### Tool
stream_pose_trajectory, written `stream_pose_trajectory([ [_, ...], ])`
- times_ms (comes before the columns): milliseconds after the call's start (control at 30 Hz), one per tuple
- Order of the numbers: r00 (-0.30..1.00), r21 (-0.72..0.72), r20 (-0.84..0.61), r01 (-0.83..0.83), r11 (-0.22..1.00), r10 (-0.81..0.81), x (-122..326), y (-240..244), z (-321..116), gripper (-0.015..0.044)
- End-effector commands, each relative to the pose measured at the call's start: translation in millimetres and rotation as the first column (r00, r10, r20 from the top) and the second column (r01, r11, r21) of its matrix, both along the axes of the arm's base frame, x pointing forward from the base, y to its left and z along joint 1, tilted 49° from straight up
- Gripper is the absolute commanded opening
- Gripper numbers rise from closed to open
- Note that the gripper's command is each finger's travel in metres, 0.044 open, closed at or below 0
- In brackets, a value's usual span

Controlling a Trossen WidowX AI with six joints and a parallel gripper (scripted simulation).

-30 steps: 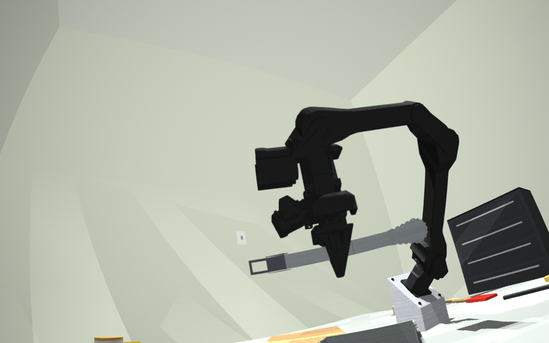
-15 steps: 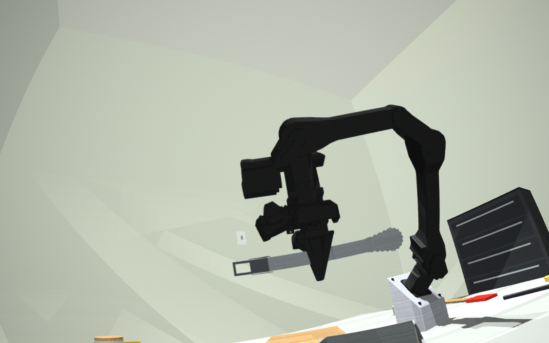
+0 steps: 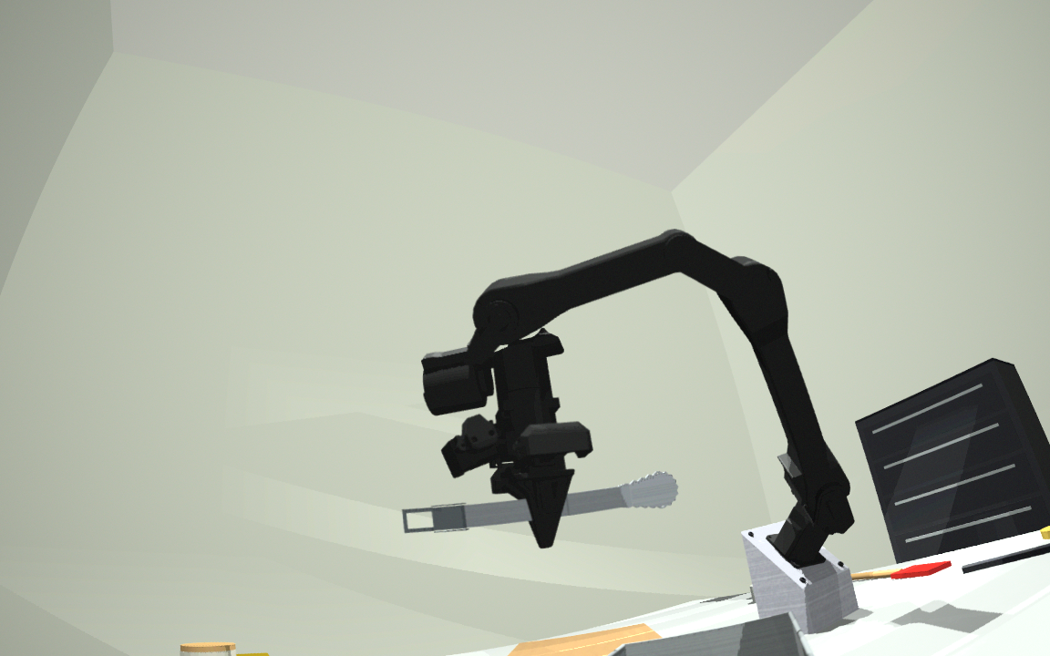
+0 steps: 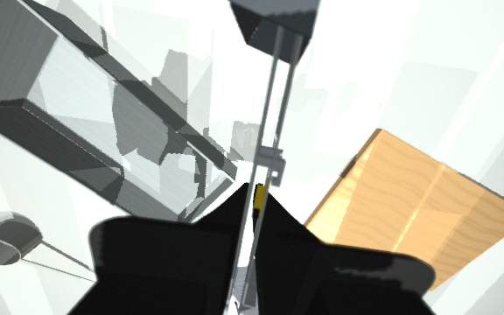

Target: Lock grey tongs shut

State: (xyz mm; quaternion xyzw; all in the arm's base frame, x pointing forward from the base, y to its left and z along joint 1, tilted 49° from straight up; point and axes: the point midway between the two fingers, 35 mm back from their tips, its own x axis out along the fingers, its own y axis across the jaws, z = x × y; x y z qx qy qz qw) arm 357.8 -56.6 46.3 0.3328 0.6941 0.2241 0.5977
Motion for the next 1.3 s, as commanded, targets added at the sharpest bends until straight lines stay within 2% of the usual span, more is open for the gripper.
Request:
stream_pose_trajectory([
  [0, 0.997, -0.001, 0.061, -0.055, 0.999, 0.055, -0.4, -21.3, -21.1, -0.015],
  [400, 0.949, 0.003, 0.231, -0.22, 0.975, 0.214, -14.5, -71.7, -82.3, -0.015],
  [767, 0.933, -0.007, 0.264, -0.25, 0.968, 0.243, -21.1, -84.5, -92.5, -0.015],
  [1267, 0.779, -0.091, 0.457, -0.44, 0.893, 0.43, -87.8, -165.4, -155.1, -0.015],
])
